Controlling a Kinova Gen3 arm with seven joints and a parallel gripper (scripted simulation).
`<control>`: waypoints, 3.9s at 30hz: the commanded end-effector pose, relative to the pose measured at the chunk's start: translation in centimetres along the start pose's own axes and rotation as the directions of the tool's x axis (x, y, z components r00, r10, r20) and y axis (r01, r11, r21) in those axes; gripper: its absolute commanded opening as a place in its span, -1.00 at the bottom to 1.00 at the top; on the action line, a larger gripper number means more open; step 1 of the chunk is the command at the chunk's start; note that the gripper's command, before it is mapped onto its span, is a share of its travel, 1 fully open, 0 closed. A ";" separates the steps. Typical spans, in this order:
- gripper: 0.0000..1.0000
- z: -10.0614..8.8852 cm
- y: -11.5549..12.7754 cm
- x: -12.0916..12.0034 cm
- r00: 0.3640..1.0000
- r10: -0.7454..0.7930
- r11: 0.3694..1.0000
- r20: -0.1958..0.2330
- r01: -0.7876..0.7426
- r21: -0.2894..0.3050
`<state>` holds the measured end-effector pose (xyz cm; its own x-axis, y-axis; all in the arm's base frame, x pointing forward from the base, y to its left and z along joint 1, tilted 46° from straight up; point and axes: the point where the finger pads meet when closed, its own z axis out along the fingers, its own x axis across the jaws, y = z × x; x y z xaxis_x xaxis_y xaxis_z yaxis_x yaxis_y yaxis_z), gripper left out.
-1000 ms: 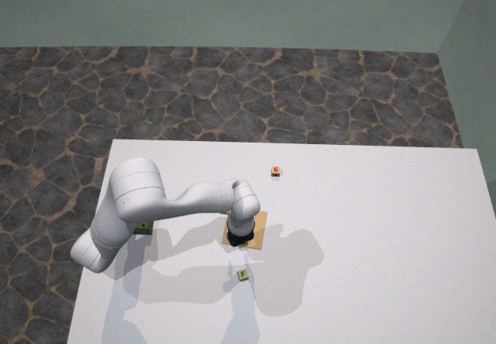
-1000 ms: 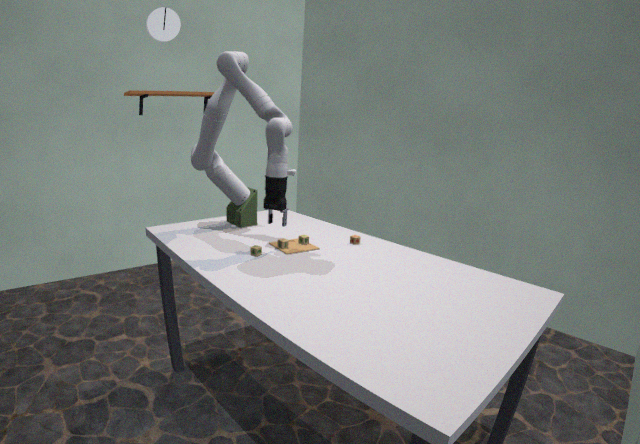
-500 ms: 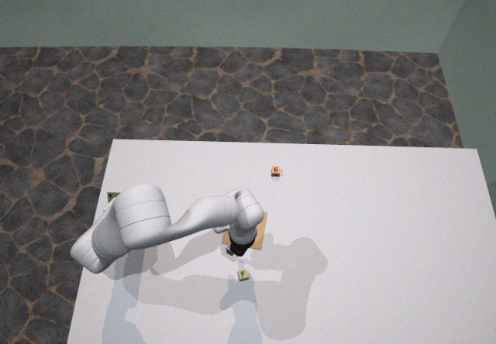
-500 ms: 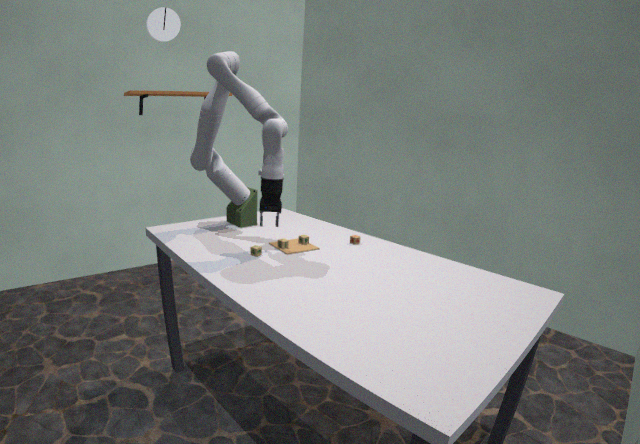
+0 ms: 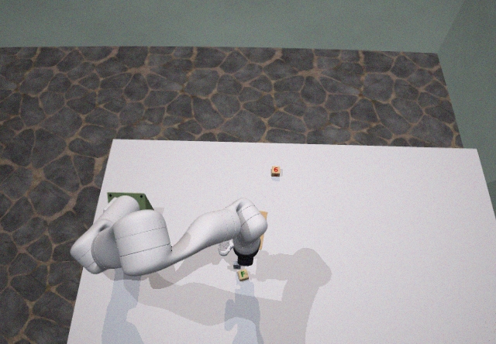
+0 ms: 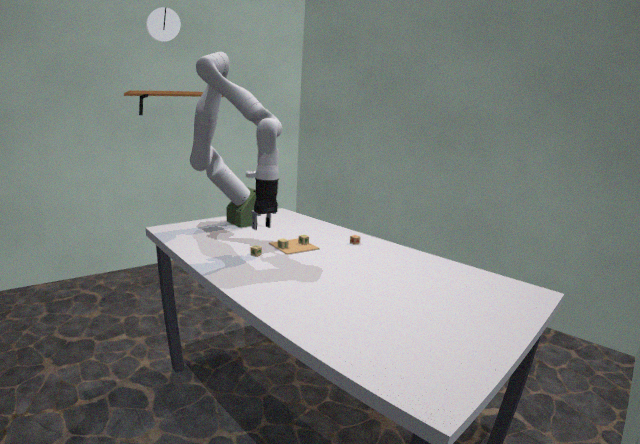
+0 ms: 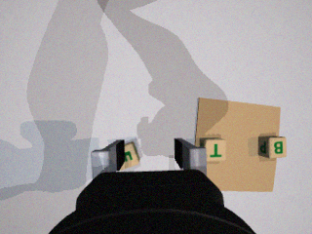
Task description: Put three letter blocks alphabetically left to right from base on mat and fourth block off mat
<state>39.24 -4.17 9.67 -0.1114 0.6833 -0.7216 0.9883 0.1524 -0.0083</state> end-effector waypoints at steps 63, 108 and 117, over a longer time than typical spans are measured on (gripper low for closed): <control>1.00 1.3 1.7 -3.4 0.949 -0.315 0.948 0.004 0.315 -0.031; 1.00 5.0 1.8 -3.4 0.949 -0.315 0.948 0.004 0.315 -0.031; 1.00 5.0 1.9 -3.4 0.949 -0.315 0.948 0.004 0.315 -0.031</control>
<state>41.92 -9.81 8.65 -0.4168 0.5979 -0.6847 0.8993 0.3808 -0.2150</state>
